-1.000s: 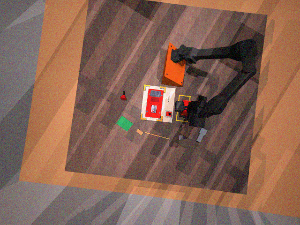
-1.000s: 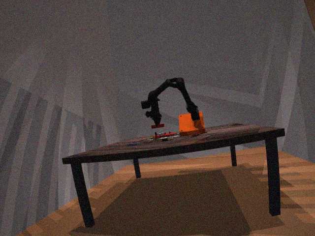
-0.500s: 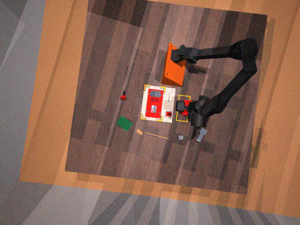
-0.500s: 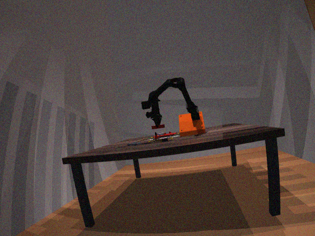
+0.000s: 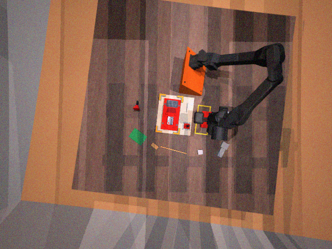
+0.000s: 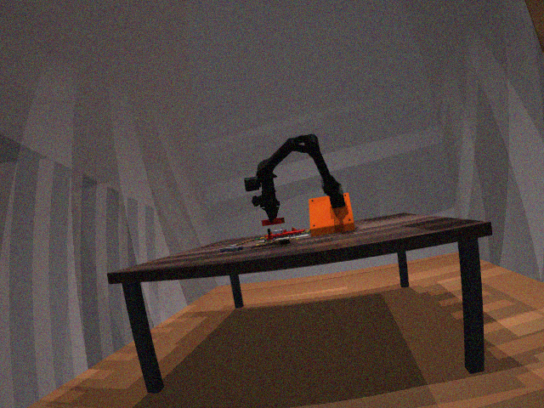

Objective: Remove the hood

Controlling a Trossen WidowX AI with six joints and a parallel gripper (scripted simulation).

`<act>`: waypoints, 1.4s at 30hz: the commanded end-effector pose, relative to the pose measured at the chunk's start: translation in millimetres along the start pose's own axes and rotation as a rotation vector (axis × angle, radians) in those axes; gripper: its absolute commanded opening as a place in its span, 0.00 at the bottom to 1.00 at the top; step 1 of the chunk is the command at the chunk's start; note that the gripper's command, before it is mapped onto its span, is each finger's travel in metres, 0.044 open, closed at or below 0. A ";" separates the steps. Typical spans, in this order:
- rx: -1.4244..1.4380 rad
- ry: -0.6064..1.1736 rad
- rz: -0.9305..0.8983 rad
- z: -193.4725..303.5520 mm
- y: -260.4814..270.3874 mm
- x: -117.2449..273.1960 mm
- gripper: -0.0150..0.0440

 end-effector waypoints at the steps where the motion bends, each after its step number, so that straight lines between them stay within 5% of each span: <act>1: -0.009 0.009 -0.002 2.6 -1.1 -4.9 0.25; 42: -0.009 0.008 -0.003 2.6 -0.7 -35.1 0.25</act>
Point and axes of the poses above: the point midway between the two fingers, 35 mm back from their tips, its own x axis back along the fingers, its own y axis across the jaws, z = x × y, the point moved 1 cm from there along x, back along the fingers, and after that the axes turned 4 degrees about x, right-handed, at the moved point
